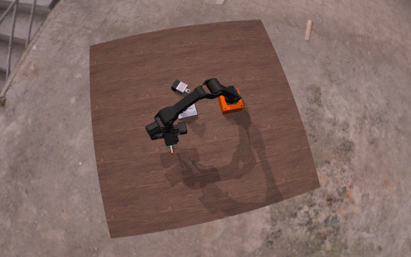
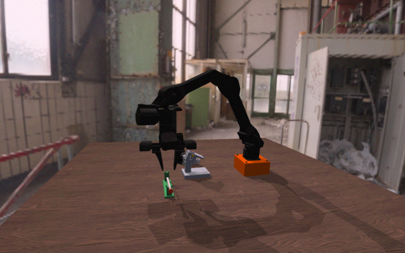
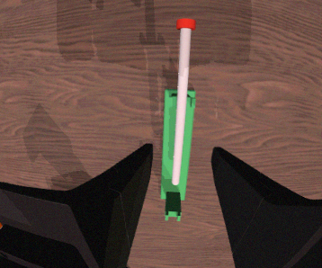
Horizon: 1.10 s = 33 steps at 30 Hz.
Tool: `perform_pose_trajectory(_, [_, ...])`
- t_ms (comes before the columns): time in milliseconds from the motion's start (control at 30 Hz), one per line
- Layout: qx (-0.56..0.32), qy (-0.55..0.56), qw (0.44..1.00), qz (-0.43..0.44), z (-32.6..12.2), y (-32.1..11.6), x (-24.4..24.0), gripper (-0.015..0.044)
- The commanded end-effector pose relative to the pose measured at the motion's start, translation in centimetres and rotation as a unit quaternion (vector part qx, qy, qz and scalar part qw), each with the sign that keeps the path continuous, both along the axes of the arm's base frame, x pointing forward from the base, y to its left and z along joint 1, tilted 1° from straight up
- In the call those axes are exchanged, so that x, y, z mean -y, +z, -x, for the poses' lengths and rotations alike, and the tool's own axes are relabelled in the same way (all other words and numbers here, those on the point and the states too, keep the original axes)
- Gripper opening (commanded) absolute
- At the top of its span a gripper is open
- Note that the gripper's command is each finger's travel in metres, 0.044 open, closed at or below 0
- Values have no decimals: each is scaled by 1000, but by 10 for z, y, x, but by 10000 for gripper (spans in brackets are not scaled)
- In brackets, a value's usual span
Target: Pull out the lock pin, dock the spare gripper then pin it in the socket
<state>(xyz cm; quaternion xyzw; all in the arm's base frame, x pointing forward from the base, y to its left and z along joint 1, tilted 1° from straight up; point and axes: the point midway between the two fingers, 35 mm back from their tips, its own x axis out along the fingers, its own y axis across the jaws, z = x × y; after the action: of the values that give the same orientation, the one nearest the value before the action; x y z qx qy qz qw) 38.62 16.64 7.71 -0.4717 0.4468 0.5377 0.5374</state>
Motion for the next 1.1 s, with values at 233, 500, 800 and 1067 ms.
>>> perform_pose_trajectory(233, [2, 2, 1000, 2, 0, -22, 0, 180])
perform_pose_trajectory(500, [2, 2, 1000, 2, -1, -35, -1, 180])
perform_pose_trajectory(800, [2, 2, 1000, 2, -2, -49, -1, 180])
perform_pose_trajectory(1067, [2, 2, 1000, 2, -2, -63, -2, 180])
